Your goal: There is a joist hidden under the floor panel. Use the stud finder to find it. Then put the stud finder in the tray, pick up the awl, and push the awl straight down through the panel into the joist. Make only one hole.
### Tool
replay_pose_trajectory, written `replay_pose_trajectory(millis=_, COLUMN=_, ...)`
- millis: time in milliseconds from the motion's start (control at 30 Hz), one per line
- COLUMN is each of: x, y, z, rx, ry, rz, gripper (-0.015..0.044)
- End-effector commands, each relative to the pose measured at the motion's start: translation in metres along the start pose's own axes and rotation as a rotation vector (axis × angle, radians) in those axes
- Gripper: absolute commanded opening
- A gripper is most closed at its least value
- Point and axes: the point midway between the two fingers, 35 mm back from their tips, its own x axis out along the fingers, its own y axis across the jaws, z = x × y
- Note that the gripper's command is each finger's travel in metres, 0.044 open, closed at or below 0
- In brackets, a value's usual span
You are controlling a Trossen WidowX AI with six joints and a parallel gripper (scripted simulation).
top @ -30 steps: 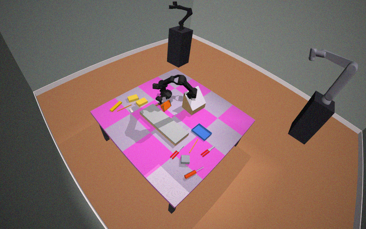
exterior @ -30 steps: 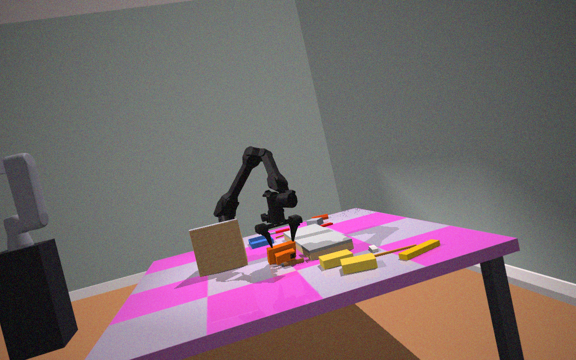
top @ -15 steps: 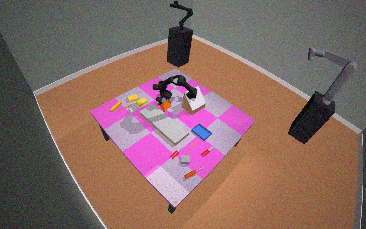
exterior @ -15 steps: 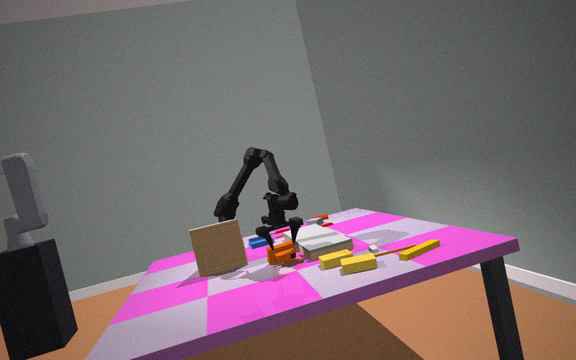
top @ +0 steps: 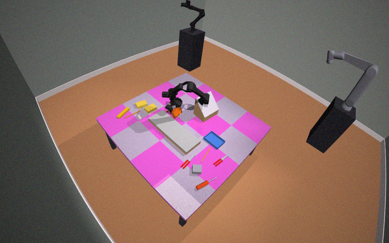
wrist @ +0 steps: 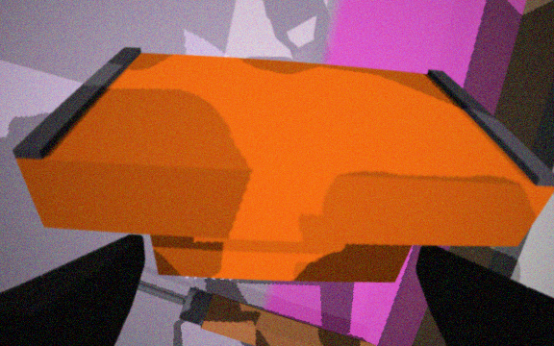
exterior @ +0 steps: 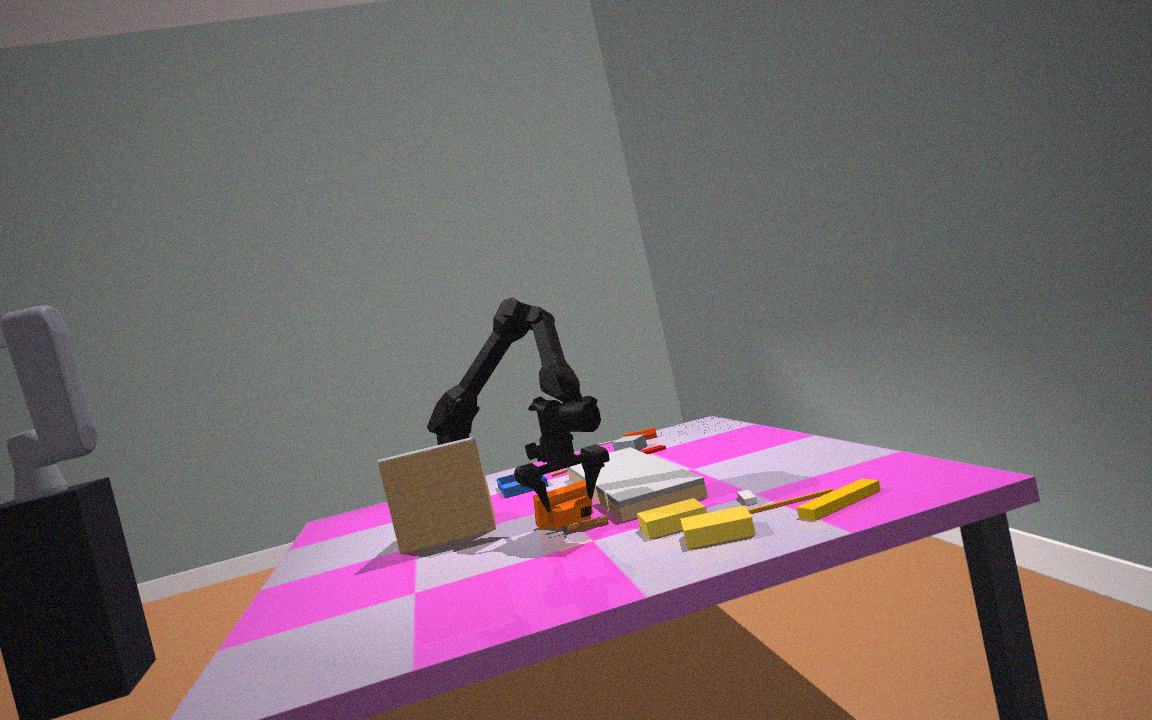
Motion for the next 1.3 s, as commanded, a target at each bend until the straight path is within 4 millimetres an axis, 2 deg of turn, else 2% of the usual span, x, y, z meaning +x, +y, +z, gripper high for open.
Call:
replay_pose_trajectory(millis=0, x=0.008, y=0.000, z=0.001, rx=0.005, ry=-0.006, rz=-0.002, gripper=0.0440)
replay_pose_trajectory(millis=233, x=0.016, y=0.001, z=0.001, rx=0.005, ry=-0.007, rz=-0.003, gripper=0.0440)
replay_pose_trajectory(millis=733, x=0.016, y=0.001, z=0.001, rx=0.005, ry=-0.007, rz=-0.003, gripper=0.0340)
replay_pose_trajectory(millis=1167, x=-0.007, y=0.000, z=0.002, rx=0.006, ry=-0.005, rz=-0.002, gripper=0.0000)
replay_pose_trajectory(millis=1267, x=-0.013, y=0.000, z=0.002, rx=0.006, ry=-0.004, rz=-0.002, gripper=0.0000)
